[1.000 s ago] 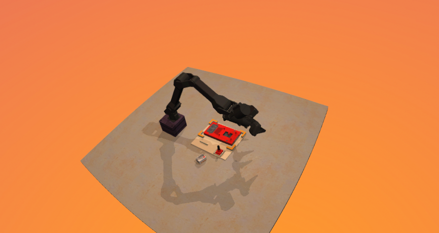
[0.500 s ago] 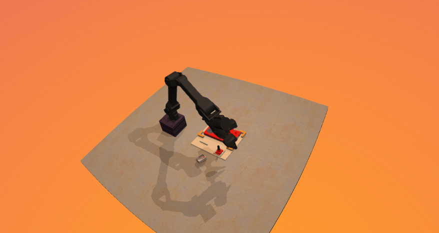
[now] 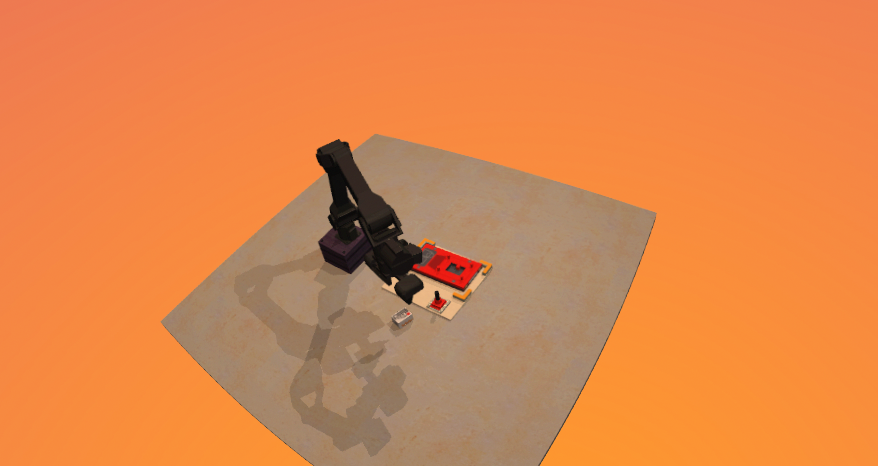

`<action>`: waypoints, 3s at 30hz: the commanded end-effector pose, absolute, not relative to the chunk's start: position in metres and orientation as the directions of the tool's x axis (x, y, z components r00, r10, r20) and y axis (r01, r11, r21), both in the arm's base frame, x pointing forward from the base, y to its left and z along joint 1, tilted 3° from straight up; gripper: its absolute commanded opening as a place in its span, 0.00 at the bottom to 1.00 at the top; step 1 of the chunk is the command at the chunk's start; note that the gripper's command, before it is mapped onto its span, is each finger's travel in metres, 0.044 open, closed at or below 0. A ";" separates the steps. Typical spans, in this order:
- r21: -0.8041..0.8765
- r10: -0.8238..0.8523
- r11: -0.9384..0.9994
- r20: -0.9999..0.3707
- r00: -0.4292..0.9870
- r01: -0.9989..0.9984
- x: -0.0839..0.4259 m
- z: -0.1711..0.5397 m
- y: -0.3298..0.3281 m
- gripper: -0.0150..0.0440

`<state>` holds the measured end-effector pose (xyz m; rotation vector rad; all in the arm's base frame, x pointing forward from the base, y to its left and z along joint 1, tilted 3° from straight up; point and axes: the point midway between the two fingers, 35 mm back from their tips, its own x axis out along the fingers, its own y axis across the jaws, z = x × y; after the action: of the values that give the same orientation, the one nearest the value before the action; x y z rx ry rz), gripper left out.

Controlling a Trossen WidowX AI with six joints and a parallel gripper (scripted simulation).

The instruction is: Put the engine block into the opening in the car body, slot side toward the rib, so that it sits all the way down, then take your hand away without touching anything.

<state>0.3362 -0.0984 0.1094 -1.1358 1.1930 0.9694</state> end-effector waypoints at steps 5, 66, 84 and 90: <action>-0.090 -0.029 0.156 -0.996 0.087 -0.984 0.322 0.108 -0.103 1.00; -0.089 -0.029 0.156 -0.996 0.086 -0.984 0.330 -0.004 -0.103 0.33; -0.090 -0.029 0.156 -0.996 0.087 -0.984 0.329 0.049 -0.106 0.25; -0.090 -0.030 0.156 -0.996 0.087 -0.984 0.327 0.068 -0.106 0.25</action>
<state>0.3270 -0.1042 0.0560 -1.1389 1.2308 1.0213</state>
